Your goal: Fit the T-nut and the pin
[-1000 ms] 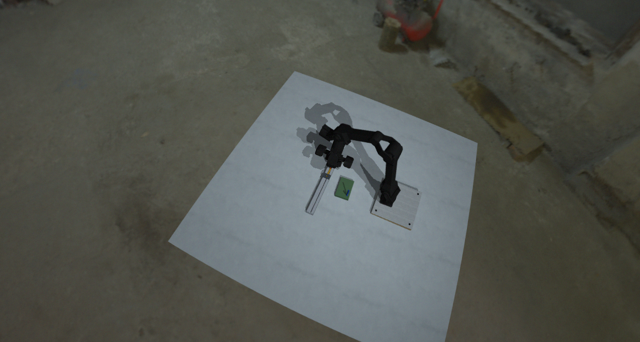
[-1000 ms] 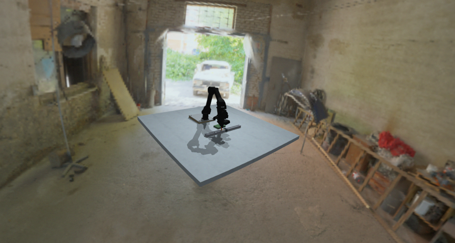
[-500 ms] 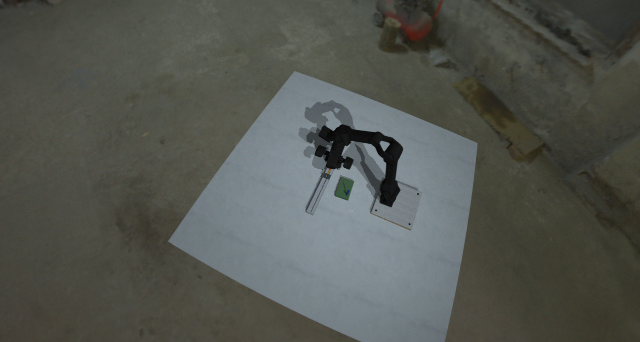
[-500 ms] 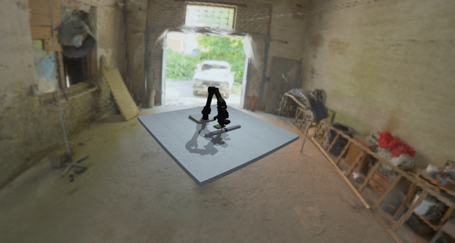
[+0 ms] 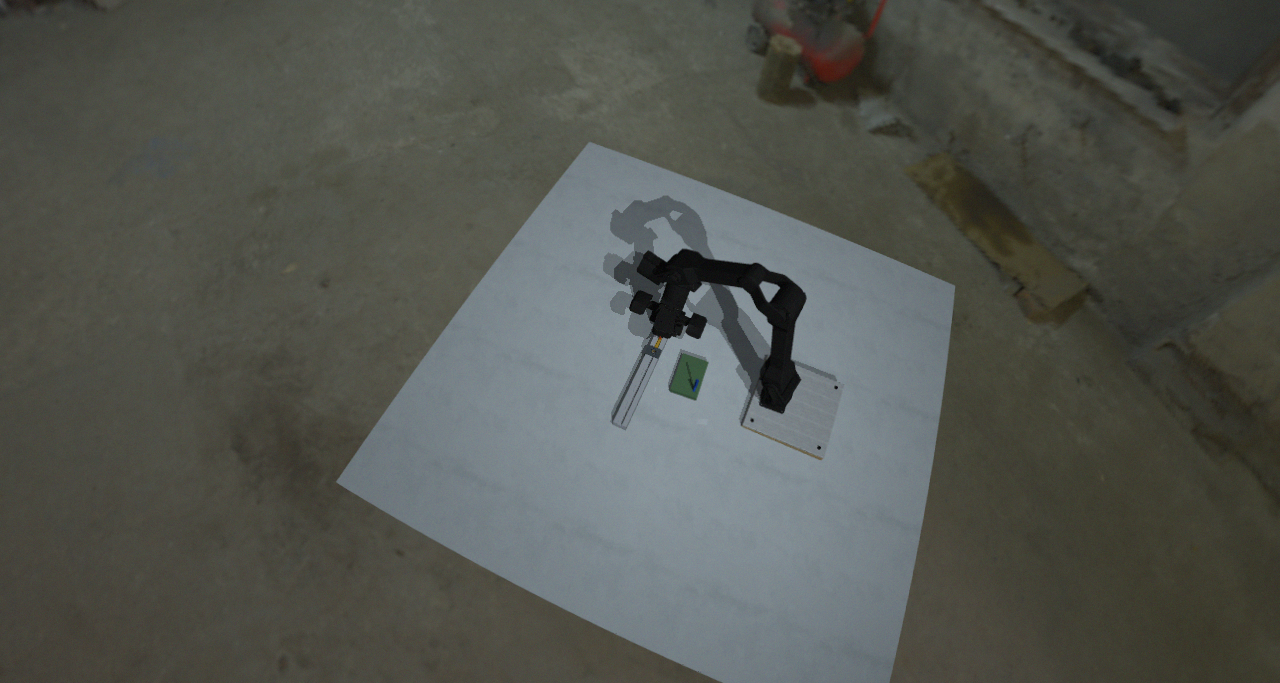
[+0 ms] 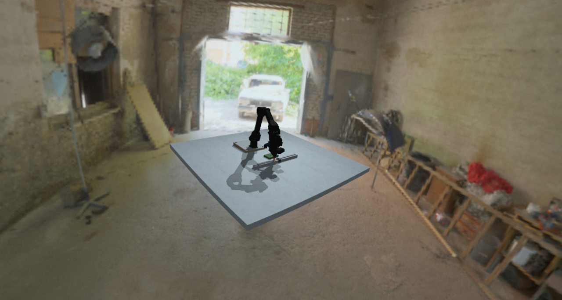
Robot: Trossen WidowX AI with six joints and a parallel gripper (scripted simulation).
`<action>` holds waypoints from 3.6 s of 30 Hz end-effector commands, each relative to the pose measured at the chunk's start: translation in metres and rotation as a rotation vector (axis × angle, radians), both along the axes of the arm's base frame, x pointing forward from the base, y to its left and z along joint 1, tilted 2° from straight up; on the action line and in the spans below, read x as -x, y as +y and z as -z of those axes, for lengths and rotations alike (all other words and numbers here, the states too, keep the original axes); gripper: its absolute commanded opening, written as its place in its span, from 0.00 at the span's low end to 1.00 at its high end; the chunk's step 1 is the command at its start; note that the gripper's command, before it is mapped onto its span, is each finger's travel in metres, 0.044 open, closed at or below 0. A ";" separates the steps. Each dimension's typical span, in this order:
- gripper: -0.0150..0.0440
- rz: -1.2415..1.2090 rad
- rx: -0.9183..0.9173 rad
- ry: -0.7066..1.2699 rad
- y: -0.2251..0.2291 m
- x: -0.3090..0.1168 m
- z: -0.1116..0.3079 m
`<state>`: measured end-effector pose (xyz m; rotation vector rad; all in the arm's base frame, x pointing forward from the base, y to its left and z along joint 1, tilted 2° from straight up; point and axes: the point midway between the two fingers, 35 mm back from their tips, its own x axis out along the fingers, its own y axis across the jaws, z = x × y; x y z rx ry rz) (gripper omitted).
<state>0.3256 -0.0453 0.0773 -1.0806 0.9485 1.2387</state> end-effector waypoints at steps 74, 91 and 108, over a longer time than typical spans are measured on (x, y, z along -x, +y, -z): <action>1.00 0.992 0.112 0.189 0.100 0.129 -0.079; 1.00 0.992 0.112 0.189 0.101 0.127 -0.018; 1.00 0.992 0.112 0.189 0.101 0.125 0.010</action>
